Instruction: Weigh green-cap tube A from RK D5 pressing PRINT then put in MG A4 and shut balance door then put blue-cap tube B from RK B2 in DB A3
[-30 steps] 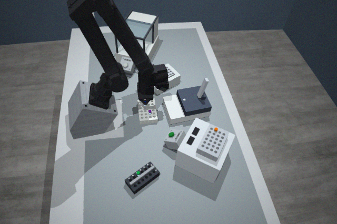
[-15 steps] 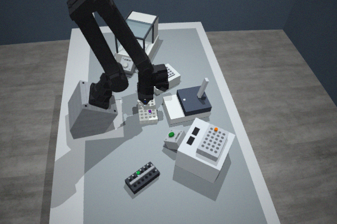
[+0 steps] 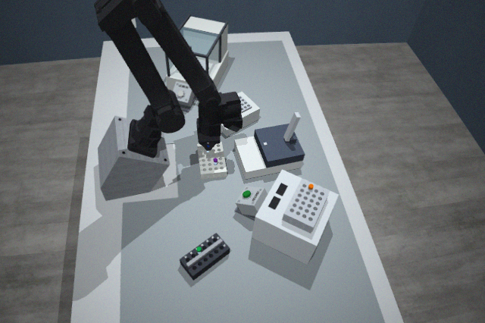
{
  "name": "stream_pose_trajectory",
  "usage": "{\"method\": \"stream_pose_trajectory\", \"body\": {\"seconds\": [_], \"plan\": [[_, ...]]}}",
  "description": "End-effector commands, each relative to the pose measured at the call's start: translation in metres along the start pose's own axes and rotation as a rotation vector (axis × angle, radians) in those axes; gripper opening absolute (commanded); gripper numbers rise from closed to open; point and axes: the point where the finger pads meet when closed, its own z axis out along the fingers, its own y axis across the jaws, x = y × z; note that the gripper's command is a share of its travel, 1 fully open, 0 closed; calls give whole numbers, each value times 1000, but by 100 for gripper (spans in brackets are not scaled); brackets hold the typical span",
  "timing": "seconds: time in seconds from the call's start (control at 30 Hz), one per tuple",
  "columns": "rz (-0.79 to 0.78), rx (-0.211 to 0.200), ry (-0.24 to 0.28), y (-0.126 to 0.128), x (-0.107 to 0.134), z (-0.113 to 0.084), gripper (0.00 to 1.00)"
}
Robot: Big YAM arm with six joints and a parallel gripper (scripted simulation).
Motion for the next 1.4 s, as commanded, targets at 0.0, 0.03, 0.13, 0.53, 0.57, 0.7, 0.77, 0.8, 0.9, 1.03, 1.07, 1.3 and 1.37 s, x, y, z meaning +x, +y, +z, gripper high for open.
{"method": "stream_pose_trajectory", "body": {"seconds": [0.0, 0.03, 0.13, 0.53, 0.57, 0.7, 0.77, 0.8, 0.9, 1.03, 1.07, 1.3, 1.37], "plan": [[3, -15, -32, 7, -17, -9, 9], [3, -16, -34, 7, -18, -10, 9], [3, -14, -29, 7, -16, -11, 9], [3, -15, -36, 8, -19, -17, 9], [3, -15, -36, 8, -20, -18, 9], [3, -15, -36, 8, -19, -20, 9], [4, -15, -37, 8, -20, -21, 9], [4, -15, -38, 8, -20, -22, 9], [4, -15, -37, 8, -20, -24, 9], [4, -16, -38, 8, -20, -25, 9], [3, -15, -36, 8, -19, -25, 9], [4, -15, -38, 9, -20, -29, 9], [4, -16, -40, 9, -21, -31, 9]]}}
